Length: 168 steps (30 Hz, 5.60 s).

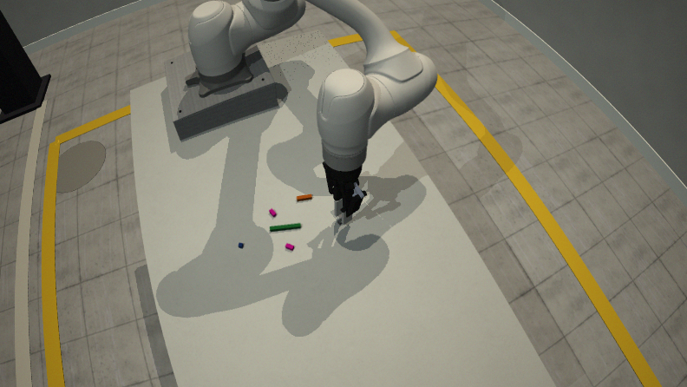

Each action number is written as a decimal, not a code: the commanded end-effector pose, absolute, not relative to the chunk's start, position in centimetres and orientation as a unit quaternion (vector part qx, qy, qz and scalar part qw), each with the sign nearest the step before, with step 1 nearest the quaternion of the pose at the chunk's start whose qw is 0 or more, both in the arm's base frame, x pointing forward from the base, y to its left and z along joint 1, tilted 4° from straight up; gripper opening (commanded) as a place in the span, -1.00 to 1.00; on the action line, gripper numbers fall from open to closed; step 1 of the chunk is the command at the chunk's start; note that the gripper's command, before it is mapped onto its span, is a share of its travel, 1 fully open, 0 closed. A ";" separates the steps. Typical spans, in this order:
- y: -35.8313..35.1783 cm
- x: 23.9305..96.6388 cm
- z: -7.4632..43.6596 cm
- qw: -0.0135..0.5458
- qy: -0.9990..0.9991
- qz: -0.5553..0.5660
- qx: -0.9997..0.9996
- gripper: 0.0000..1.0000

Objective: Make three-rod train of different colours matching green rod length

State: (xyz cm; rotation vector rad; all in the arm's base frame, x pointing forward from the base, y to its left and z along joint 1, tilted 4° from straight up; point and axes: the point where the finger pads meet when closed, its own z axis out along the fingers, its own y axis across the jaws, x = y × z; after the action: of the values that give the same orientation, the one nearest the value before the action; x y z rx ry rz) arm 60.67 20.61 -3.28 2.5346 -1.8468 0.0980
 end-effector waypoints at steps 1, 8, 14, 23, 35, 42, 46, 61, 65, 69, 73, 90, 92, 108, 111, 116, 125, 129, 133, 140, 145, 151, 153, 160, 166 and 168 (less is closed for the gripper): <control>20.6 60.7 -3.3 0.002 -0.589 0.031 0.808 -0.71; 20.6 60.7 -3.3 0.002 -0.589 0.031 0.808 -0.71; 20.6 60.7 -3.3 0.002 -0.589 0.031 0.808 -0.71; 20.6 60.7 -3.3 0.002 -0.589 0.031 0.808 -0.71; 20.6 60.7 -3.3 0.002 -0.589 0.031 0.808 -0.71; 20.6 60.7 -3.5 0.002 -0.589 0.031 0.808 -0.71; 20.6 60.7 -3.6 0.002 -0.589 0.031 0.808 -0.71; 20.6 60.7 -4.9 0.002 -0.589 0.031 0.808 -0.71; 20.5 60.8 -4.9 0.002 -0.589 0.031 0.808 -0.71; 20.5 60.8 -4.9 0.002 -0.589 0.031 0.808 -0.71; 20.5 60.8 -4.9 0.002 -0.589 0.031 0.808 -0.71; 20.5 60.8 -4.9 0.002 -0.589 0.031 0.808 -0.71; 20.5 60.8 -4.9 0.002 -0.589 0.031 0.808 -0.71; 20.5 60.8 -4.9 0.002 -0.589 0.031 0.808 -0.94; 20.5 60.8 -4.9 0.002 -0.589 0.031 0.808 -0.94; 20.5 60.8 -4.9 0.002 -0.589 0.031 0.808 -0.94; 20.5 60.8 -4.9 0.002 -0.589 0.031 0.808 -0.94; 20.5 60.8 -4.9 0.002 -0.589 0.031 0.808 -0.94; 20.5 60.8 -4.9 0.002 -0.589 0.031 0.808 -0.94; 20.6 60.7 -4.6 0.002 -0.589 0.031 0.808 -0.94; 20.7 60.6 -2.4 0.002 -0.589 0.031 0.808 -0.94; 20.8 60.5 0.6 0.002 -0.589 0.031 0.808 -0.94; 20.8 60.4 2.1 0.002 -0.589 0.031 0.808 -0.94; 20.9 60.3 5.0 0.002 -0.589 0.031 0.808 -0.94; 20.9 60.3 5.0 0.002 -0.589 0.031 0.808 -0.94; 20.9 60.3 5.0 0.002 -0.589 0.031 0.808 -0.94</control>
State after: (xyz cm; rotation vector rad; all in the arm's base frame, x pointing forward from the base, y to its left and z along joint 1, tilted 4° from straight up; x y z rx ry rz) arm 60.27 20.94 5.02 2.5346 -1.8468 0.0980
